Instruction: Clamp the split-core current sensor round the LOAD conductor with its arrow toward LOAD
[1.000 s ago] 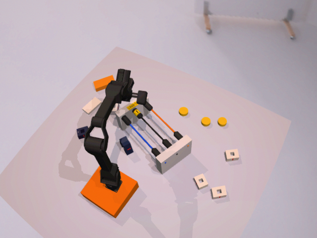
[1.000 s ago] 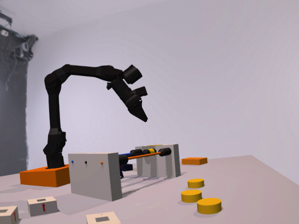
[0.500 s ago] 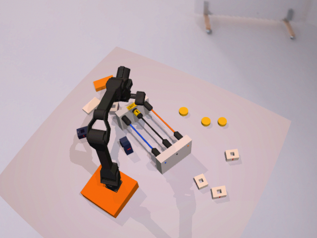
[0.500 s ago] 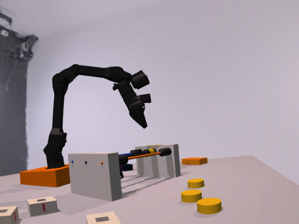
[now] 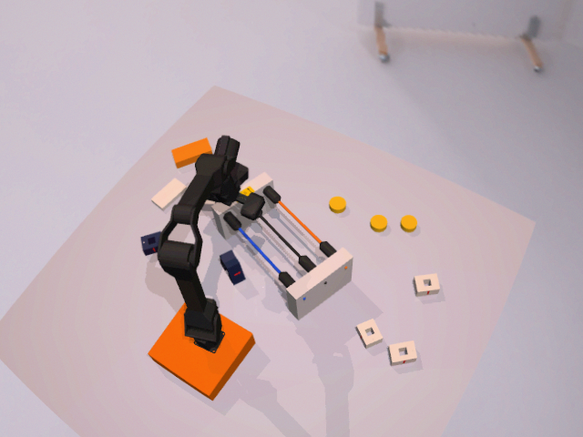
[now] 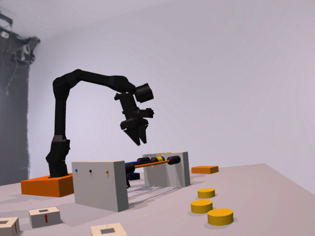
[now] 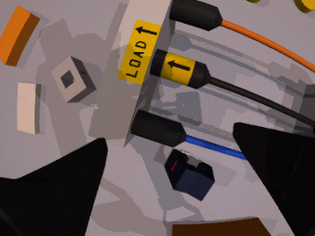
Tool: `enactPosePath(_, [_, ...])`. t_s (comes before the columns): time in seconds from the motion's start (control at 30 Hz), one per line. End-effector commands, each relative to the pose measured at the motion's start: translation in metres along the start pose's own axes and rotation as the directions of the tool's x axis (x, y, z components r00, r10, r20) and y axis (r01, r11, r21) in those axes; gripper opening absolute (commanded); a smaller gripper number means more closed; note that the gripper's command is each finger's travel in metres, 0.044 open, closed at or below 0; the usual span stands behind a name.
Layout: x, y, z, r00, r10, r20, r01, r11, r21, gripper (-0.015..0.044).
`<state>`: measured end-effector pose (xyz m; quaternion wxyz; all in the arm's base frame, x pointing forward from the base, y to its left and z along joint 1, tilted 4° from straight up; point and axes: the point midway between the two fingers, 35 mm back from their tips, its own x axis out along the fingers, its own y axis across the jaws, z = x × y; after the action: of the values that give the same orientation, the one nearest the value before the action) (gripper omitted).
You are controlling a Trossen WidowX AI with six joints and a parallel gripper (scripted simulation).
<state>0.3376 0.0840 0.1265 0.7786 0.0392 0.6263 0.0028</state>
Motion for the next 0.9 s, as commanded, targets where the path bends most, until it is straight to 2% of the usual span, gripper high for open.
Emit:
enactPosePath(0.0, [0.019, -0.022, -0.071, 0.981, -0.059, -0.186, 0.129, 0.912, 0.39, 0.044])
enactPosePath(0.13, [0.024, -0.03, -0.096, 0.965, -0.079, -0.252, 0.201, 0.839, 0.506, 0.044])
enactPosePath(0.43, [0.025, -0.03, -0.096, 0.965, -0.079, -0.252, 0.201, 0.839, 0.506, 0.044])
enactPosePath(0.87, [0.045, -0.031, -0.1, 0.965, -0.079, -0.252, 0.201, 0.839, 0.506, 0.044])
